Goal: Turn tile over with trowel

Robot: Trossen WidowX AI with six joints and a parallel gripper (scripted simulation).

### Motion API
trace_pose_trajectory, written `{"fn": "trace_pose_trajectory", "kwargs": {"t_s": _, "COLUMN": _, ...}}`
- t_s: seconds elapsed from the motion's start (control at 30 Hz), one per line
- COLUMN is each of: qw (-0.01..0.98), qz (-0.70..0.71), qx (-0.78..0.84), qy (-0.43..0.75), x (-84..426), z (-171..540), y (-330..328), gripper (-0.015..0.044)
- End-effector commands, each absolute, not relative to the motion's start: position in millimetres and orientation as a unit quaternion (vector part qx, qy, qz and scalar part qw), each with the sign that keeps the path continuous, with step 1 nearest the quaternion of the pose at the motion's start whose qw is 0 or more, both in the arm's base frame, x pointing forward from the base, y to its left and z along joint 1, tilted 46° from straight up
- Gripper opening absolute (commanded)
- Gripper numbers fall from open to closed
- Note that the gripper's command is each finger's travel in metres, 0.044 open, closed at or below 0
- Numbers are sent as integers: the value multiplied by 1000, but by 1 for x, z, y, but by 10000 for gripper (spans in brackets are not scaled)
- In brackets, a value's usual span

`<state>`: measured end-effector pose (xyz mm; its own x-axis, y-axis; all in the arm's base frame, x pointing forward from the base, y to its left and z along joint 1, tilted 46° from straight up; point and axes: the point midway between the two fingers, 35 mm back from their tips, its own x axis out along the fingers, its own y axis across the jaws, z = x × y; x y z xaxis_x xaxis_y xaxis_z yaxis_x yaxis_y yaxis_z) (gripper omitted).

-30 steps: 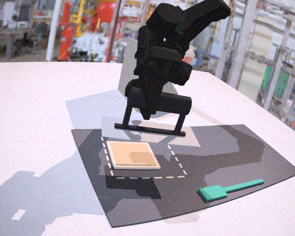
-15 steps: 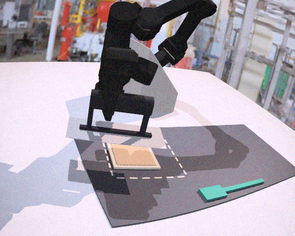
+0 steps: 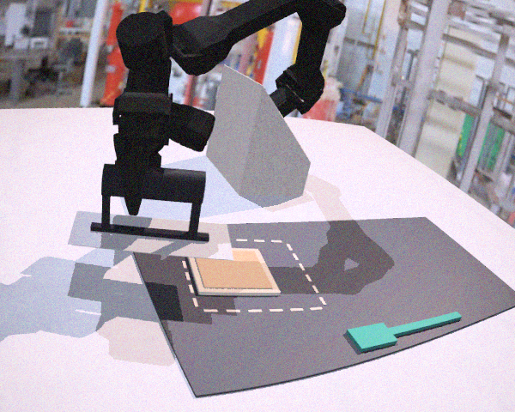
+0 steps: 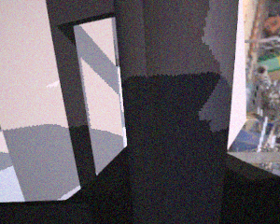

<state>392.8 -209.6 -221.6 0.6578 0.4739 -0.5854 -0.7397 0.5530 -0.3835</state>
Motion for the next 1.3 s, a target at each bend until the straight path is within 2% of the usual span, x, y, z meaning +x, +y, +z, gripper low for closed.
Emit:
{"fn": "trace_pose_trajectory", "kwargs": {"t_s": 0.0, "qw": 858, "qz": 349, "qx": -317, "qy": 204, "x": 388, "z": -230, "y": -221, "gripper": 0}}
{"fn": "trace_pose_trajectory", "kwargs": {"t_s": 0.4, "qw": 864, "qz": 348, "qx": -306, "qy": 198, "x": 367, "z": -264, "y": -227, "gripper": 0}}
{"fn": "trace_pose_trajectory", "kwargs": {"t_s": 1.27, "qw": 819, "qz": 393, "qx": -245, "qy": 338, "x": 453, "z": -164, "y": -135, "gripper": 0}}
